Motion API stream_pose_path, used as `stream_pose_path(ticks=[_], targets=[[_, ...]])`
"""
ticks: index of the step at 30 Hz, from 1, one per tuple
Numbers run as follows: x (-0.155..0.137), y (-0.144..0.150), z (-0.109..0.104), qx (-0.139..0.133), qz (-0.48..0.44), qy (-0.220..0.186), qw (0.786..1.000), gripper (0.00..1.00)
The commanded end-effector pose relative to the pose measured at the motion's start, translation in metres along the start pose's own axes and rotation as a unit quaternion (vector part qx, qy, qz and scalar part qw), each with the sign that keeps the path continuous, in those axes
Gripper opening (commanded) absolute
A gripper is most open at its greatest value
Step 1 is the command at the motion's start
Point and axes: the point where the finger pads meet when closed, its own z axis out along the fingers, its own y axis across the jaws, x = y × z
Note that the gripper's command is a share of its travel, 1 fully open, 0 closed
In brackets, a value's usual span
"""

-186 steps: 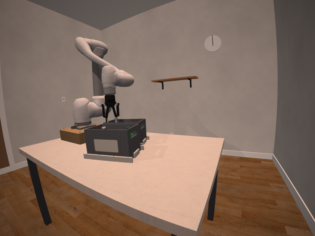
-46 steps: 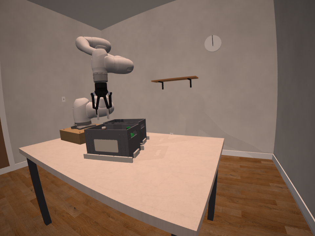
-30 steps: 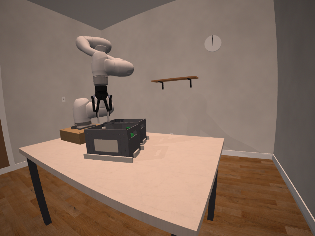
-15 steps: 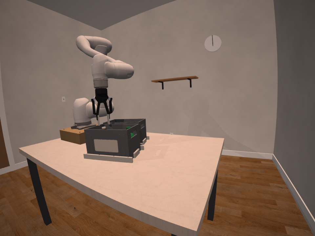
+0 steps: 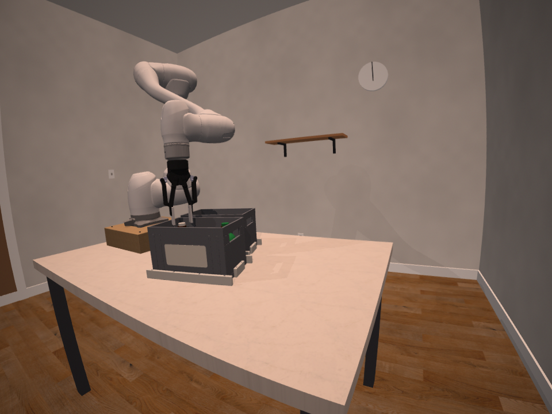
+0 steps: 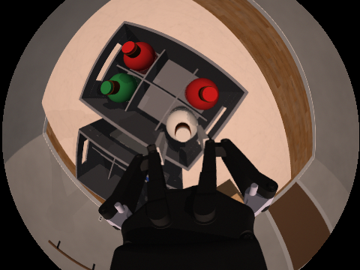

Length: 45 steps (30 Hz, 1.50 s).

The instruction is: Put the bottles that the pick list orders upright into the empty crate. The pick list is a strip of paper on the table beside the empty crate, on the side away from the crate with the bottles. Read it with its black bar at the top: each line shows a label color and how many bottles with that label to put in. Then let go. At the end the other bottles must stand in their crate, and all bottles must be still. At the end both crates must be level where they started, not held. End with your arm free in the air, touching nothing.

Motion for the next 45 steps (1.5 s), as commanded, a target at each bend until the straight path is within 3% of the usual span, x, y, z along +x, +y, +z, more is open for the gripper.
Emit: stream_pose_path(ticks=[1, 16, 28, 29, 45], targets=[[0.0, 0.0, 0.003, 0.0, 0.0, 0.0, 1.0, 0.38], [0.0, 0.0, 0.021, 0.0, 0.0, 0.0, 1.0, 0.38], [0.0, 0.0, 0.021, 0.0, 0.0, 0.0, 1.0, 0.38], [0.0, 0.0, 0.019, 0.0, 0.0, 0.0, 1.0, 0.0], [0.0, 0.0, 0.019, 0.0, 0.0, 0.0, 1.0, 0.0]])
